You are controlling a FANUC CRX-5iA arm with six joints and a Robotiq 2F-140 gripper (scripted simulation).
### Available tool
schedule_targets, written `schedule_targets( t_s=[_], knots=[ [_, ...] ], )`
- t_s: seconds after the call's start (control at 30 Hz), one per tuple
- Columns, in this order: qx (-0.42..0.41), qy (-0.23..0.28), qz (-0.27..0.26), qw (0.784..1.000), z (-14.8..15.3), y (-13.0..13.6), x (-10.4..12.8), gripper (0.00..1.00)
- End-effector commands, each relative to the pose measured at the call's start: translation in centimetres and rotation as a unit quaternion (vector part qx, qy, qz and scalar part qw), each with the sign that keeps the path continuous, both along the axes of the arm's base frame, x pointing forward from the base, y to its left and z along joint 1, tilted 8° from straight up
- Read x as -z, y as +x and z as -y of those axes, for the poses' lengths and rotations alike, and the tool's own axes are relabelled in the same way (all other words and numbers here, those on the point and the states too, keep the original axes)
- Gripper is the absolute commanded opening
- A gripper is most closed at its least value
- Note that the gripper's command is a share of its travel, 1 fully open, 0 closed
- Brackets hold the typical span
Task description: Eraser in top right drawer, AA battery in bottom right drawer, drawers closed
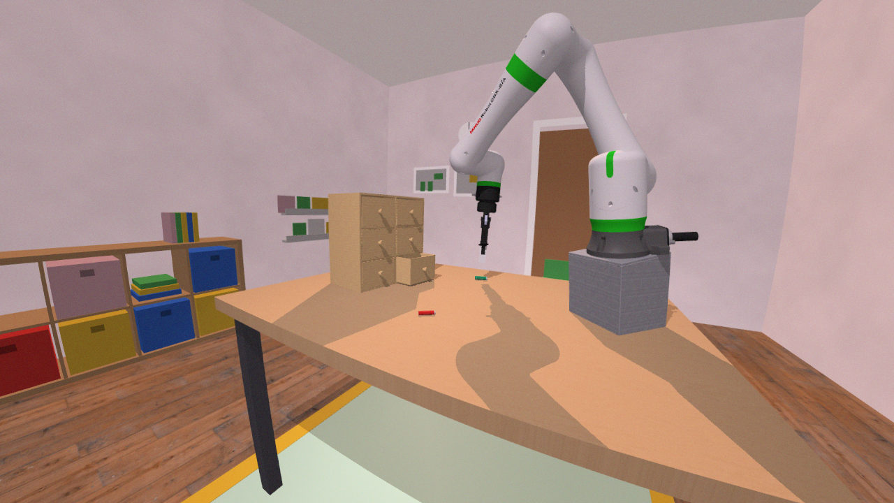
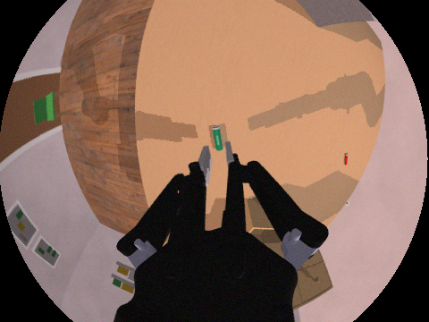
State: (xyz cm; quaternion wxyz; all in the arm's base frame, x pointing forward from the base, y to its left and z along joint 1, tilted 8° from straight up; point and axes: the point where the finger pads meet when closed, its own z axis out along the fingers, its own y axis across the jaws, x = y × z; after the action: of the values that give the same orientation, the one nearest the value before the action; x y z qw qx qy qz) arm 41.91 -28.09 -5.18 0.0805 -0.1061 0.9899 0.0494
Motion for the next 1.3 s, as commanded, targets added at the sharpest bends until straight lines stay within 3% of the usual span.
schedule_targets(
  t_s=[0.0,0.53,1.27],
  knots=[
    [0.023,-0.013,-0.019,0.999,0.0,0.0,0.0,0.17],
    [0.023,-0.013,-0.020,0.999,0.0,0.1,0.4,0.17],
    [0.023,-0.013,-0.020,0.999,-0.4,0.6,4.7,0.17]
  ],
)
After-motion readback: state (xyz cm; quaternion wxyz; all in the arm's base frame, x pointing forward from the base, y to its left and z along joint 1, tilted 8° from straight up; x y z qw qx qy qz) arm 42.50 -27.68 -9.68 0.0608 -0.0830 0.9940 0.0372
